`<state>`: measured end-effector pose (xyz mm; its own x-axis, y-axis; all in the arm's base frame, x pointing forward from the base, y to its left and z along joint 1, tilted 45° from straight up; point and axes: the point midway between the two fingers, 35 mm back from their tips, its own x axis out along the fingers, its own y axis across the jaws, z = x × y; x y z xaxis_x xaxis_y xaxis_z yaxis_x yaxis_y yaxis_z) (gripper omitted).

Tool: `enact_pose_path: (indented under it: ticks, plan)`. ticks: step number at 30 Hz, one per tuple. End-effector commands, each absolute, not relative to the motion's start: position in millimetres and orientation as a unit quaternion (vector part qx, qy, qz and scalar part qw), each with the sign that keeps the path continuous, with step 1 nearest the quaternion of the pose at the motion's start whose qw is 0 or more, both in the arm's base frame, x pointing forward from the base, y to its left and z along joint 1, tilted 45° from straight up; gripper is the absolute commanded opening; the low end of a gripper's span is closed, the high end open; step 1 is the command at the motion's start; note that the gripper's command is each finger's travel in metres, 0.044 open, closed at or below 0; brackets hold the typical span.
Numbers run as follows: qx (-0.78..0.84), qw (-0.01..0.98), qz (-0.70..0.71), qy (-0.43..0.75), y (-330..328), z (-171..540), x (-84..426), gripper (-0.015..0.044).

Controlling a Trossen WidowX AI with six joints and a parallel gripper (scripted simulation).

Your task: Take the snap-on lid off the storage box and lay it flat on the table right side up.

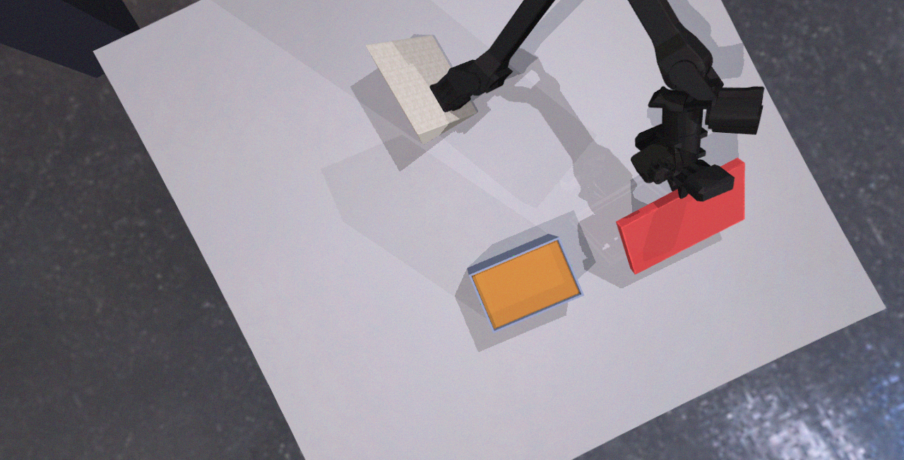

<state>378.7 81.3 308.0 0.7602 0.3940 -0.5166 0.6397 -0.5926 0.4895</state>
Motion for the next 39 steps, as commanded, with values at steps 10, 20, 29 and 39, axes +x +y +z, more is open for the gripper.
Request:
enact_pose_path:
  ticks: [10, 20, 29, 39]
  plan:
    - [0.876, 0.342, -0.18, 0.288, 86.0, 301.7, 379.3, 0.0]
    - [0.876, 0.341, -0.18, 0.288, 91.6, 296.1, 379.4, 0.0]
    - [0.877, 0.341, -0.18, 0.288, 96.7, 291.1, 379.4, 0.0]
    - [0.877, 0.341, -0.18, 0.288, 102.3, 285.6, 379.5, 0.0]
